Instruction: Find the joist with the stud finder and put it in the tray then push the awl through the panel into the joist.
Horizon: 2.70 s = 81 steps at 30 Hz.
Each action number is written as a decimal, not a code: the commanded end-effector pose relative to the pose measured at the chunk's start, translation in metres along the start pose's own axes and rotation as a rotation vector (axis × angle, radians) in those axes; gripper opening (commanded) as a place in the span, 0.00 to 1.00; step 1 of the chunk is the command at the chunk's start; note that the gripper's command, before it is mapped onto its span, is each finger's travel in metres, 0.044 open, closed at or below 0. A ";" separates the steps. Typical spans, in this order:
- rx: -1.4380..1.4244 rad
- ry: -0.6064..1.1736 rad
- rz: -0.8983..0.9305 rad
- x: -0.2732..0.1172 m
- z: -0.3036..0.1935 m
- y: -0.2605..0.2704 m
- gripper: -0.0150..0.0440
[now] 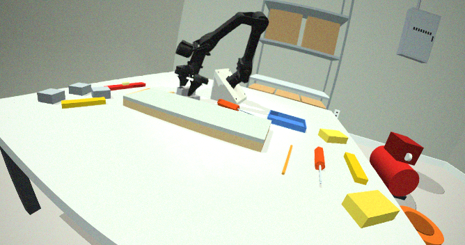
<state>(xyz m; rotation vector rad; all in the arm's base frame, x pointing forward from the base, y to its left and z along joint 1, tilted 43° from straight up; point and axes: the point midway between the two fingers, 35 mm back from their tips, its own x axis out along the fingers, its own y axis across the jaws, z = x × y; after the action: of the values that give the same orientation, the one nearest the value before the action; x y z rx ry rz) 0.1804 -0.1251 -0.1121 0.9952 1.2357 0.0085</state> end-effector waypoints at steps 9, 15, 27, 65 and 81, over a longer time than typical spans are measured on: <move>0.005 -0.003 0.003 0.000 0.000 0.000 0.62; 0.005 -0.003 0.003 0.000 0.000 0.000 0.55; 0.005 -0.004 -0.002 -0.042 0.018 -0.003 0.25; -0.167 -0.007 0.042 -0.097 0.114 -0.006 0.25; -0.290 -0.010 0.077 -0.084 0.169 -0.001 0.25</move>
<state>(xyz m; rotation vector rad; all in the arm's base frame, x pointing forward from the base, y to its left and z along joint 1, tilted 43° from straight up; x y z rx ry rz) 0.2691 -0.2657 -0.0508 0.8104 1.1676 0.2194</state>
